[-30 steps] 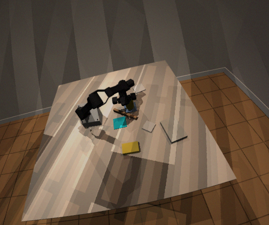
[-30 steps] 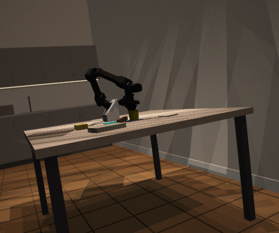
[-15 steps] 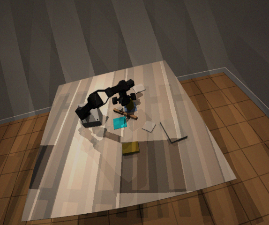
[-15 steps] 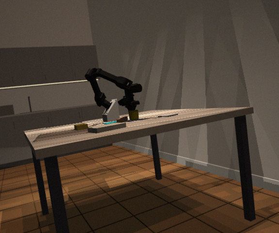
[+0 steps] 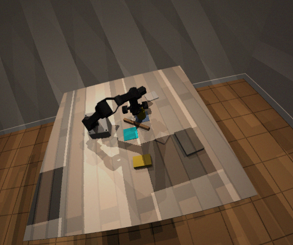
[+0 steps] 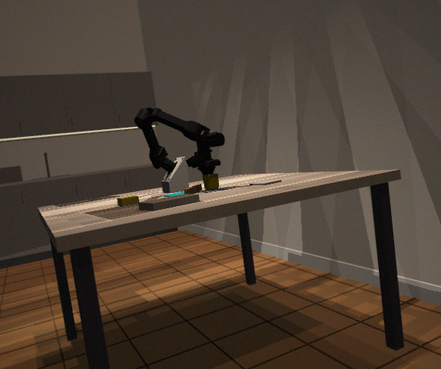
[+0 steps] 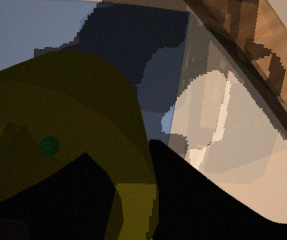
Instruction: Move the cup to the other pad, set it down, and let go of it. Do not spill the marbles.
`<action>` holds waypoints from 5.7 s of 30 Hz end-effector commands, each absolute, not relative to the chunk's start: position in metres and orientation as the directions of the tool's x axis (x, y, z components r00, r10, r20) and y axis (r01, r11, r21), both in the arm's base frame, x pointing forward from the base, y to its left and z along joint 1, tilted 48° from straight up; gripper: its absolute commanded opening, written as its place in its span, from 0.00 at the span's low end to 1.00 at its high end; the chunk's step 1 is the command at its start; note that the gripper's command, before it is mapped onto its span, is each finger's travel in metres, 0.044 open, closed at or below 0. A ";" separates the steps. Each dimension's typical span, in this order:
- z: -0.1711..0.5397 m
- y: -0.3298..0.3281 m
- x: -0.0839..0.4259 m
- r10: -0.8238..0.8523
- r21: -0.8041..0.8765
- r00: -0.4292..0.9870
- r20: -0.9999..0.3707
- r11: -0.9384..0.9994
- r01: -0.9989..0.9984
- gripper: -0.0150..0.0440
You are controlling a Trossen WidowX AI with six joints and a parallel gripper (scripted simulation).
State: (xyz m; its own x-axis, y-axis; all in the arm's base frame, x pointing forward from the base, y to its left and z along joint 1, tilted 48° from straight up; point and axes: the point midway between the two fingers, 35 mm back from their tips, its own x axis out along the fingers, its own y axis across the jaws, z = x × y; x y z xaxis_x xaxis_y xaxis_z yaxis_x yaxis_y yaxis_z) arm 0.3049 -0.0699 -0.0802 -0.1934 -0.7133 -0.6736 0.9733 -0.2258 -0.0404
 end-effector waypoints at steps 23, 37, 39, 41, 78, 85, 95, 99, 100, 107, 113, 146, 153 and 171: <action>-0.050 -0.030 0.309 -0.716 -0.051 -0.192 -0.671 -0.214 0.976 0.25; -0.048 -0.032 0.308 -0.716 -0.050 -0.191 -0.672 -0.214 0.976 0.25; -0.046 -0.033 0.306 -0.716 -0.049 -0.191 -0.672 -0.214 0.976 0.25; -0.044 -0.034 0.303 -0.715 -0.048 -0.191 -0.672 -0.215 0.975 0.25; -0.004 -0.061 0.257 -0.715 -0.044 -0.190 -0.673 -0.218 0.975 0.25; 0.004 -0.066 0.249 -0.715 -0.044 -0.190 -0.673 -0.218 0.975 0.25; 0.015 -0.073 0.237 -0.715 -0.045 -0.191 -0.672 -0.218 0.975 0.25; 0.020 -0.075 0.233 -0.716 -0.045 -0.191 -0.672 -0.218 0.975 0.25; 0.021 -0.076 0.232 -0.716 -0.045 -0.191 -0.672 -0.218 0.975 0.25; 0.029 -0.080 0.224 -0.716 -0.046 -0.192 -0.672 -0.218 0.975 0.25; 0.036 -0.084 0.218 -0.716 -0.046 -0.192 -0.671 -0.218 0.975 0.25; 0.046 -0.106 0.196 -0.716 -0.047 -0.192 -0.671 -0.218 0.975 0.25; 0.041 -0.112 0.195 -0.716 -0.047 -0.192 -0.671 -0.217 0.975 0.25; 0.028 -0.127 0.190 -0.717 -0.047 -0.192 -0.670 -0.218 0.975 0.25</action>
State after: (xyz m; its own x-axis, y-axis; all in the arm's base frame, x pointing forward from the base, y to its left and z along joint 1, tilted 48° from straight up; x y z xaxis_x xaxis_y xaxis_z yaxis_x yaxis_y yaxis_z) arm 0.1906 -0.1245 0.0301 -0.1934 -0.7143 -0.6726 0.9737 -0.2238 -0.0423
